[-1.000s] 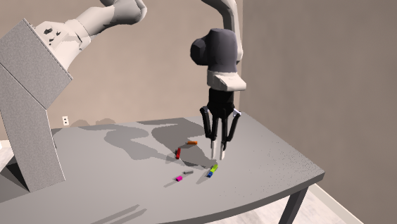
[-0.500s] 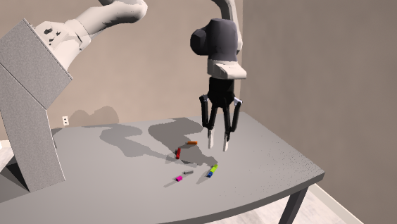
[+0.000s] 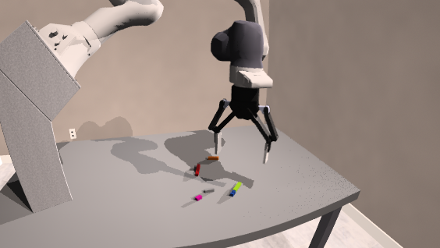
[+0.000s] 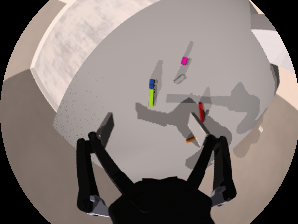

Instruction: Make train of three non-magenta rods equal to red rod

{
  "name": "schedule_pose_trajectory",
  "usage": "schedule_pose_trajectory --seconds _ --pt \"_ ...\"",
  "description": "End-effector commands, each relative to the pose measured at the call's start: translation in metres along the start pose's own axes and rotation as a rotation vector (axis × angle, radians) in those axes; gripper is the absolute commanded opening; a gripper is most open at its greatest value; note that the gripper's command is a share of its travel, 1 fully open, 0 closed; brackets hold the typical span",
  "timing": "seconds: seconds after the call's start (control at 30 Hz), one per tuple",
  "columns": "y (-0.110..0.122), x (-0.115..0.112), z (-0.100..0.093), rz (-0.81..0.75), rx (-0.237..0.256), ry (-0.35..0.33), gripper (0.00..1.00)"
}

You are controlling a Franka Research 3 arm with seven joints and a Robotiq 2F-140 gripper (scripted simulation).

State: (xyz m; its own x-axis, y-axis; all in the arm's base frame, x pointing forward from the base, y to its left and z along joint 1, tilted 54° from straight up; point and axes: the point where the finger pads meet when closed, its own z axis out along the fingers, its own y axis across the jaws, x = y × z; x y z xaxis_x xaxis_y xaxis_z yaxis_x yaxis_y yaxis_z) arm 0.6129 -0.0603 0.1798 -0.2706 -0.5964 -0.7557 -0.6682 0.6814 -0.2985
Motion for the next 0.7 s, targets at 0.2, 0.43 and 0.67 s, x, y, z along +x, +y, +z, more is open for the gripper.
schedule_pose_trajectory --seconds 0.2,0.43,0.67 --pt "0.002 0.0 -0.001 0.01 -0.003 0.0 1.0" --pt "0.002 0.0 -0.017 0.01 -0.003 0.0 1.0" --pt "0.002 0.0 -0.038 0.01 -0.003 0.0 1.0"
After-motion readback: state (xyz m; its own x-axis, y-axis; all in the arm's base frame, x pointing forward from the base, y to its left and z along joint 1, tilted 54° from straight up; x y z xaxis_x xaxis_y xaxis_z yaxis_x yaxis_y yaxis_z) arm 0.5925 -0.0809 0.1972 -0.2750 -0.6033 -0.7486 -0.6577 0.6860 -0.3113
